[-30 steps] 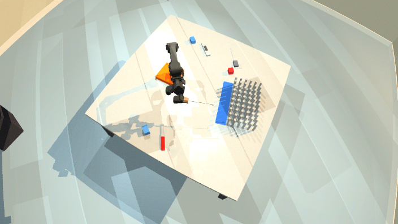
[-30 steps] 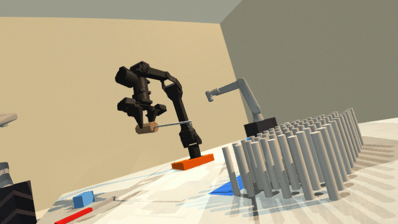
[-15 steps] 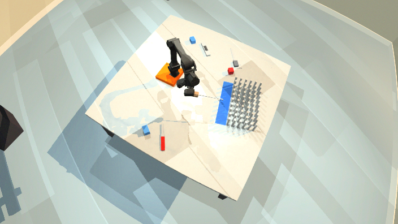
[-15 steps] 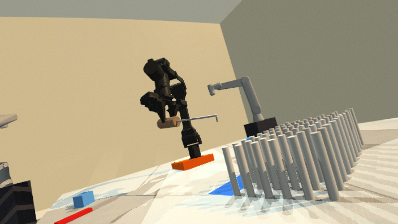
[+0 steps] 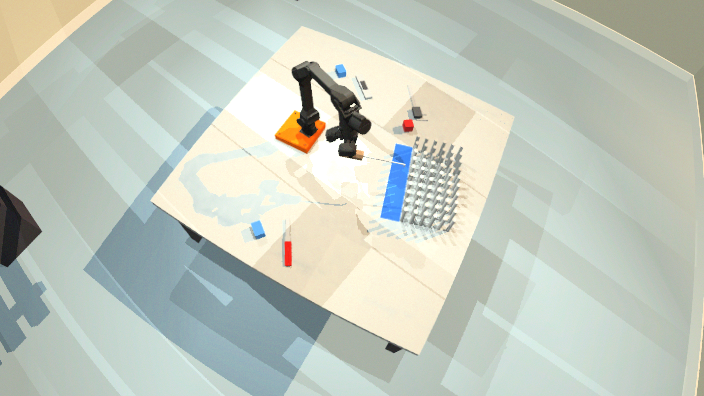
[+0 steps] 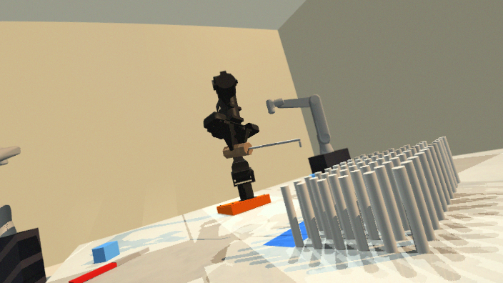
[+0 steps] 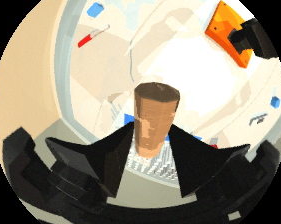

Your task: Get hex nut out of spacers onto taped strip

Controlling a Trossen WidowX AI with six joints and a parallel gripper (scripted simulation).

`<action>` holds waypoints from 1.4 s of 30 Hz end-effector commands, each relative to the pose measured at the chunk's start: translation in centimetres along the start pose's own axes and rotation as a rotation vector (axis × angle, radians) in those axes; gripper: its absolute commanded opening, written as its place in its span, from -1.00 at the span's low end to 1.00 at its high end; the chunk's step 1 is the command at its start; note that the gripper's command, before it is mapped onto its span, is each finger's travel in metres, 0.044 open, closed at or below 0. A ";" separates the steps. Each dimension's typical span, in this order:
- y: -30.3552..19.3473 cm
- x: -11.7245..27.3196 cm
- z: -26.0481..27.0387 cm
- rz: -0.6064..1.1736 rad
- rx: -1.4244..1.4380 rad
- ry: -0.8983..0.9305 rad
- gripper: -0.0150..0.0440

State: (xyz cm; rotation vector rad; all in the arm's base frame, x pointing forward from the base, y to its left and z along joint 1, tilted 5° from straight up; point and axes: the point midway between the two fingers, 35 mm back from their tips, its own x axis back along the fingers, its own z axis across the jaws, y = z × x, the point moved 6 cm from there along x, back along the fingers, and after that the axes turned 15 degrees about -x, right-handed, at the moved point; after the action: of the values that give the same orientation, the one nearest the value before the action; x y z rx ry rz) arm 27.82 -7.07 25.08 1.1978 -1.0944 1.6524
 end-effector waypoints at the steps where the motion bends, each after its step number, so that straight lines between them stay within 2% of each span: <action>1: -0.2 0.2 -2.1 0.016 -0.016 0.012 -0.49; 17: 0.2 0.4 -9.2 0.069 -0.097 0.014 -0.49; 23: 0.3 0.1 -9.9 0.075 -0.106 0.013 -0.49; 42: 1.1 -8.4 -11.6 0.078 -0.106 0.013 -0.49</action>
State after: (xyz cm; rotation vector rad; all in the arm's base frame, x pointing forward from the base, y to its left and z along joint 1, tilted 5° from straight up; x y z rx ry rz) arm 25.72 2.63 16.58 1.0902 -1.2225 1.6413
